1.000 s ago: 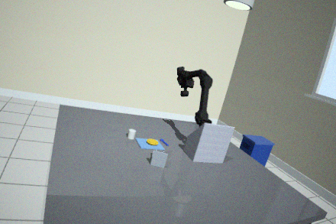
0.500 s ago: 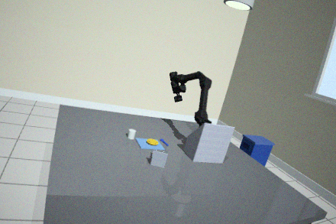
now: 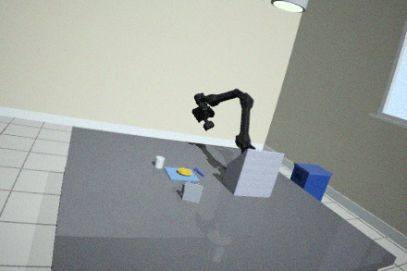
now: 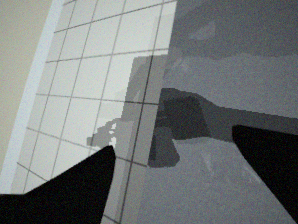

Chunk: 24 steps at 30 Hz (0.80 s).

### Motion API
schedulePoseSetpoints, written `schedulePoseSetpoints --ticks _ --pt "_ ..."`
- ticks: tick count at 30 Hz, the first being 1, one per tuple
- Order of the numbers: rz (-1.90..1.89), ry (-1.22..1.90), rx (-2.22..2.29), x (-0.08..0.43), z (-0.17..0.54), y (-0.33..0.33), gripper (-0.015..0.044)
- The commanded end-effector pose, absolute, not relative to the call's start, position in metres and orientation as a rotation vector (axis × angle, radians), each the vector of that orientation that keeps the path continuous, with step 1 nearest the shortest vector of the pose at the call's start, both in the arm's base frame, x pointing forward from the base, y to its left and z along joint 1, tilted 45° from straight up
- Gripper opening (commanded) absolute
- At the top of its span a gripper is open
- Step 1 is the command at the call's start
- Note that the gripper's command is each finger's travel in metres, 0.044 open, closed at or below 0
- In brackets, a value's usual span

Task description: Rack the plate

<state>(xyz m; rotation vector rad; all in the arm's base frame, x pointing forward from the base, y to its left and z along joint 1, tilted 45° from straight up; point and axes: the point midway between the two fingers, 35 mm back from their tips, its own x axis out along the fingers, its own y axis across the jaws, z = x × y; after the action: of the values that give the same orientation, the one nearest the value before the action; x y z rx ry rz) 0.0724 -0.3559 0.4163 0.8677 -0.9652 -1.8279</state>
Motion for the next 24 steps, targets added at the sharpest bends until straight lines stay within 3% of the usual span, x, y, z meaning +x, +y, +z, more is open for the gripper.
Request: schedulePoseSetpoints --ticks 1,24 --pt "-1.839 -0.818 0.855 0.092 0.397 -0.359 0.0400" --pt "-1.736 -0.031 0.645 0.207 0.290 -0.332 0.0400"
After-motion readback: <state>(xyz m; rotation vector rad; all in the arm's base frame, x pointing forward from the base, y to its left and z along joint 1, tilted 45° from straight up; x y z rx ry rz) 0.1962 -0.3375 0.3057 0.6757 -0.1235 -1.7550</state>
